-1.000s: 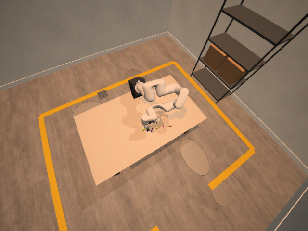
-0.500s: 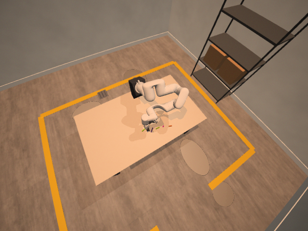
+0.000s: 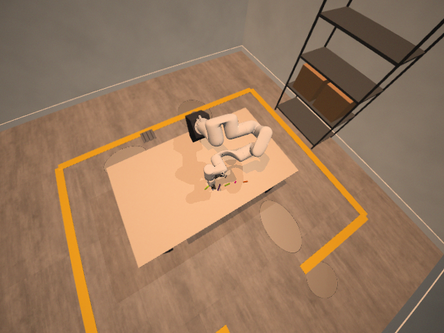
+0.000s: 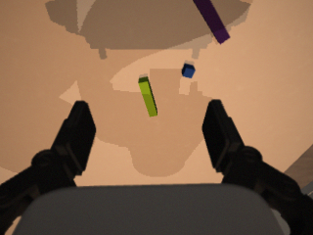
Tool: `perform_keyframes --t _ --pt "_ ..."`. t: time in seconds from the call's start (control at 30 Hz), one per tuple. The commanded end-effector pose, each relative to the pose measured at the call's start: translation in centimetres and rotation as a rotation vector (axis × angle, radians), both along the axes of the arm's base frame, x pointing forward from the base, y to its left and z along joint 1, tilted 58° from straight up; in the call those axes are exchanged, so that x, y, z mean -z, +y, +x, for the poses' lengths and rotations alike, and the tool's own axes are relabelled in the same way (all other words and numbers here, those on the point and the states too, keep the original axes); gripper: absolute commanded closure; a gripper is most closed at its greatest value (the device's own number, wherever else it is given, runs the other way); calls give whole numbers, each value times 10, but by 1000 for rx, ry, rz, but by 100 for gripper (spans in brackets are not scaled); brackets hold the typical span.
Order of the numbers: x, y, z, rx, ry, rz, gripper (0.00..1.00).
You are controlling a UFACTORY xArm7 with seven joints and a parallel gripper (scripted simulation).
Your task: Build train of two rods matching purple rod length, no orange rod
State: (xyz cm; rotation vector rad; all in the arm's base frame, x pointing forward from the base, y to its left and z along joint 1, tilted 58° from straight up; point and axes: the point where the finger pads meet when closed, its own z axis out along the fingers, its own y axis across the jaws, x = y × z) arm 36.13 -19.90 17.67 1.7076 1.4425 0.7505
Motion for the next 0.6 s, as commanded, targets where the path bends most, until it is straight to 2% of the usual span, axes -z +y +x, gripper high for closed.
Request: perform_keyframes --t 0.0,0.43,0.57 --pt "0 0 -1 2 -1 0 0" --pt "0 0 -1 2 -1 1 0" --pt "-1 0 0 18 -7 27 0"
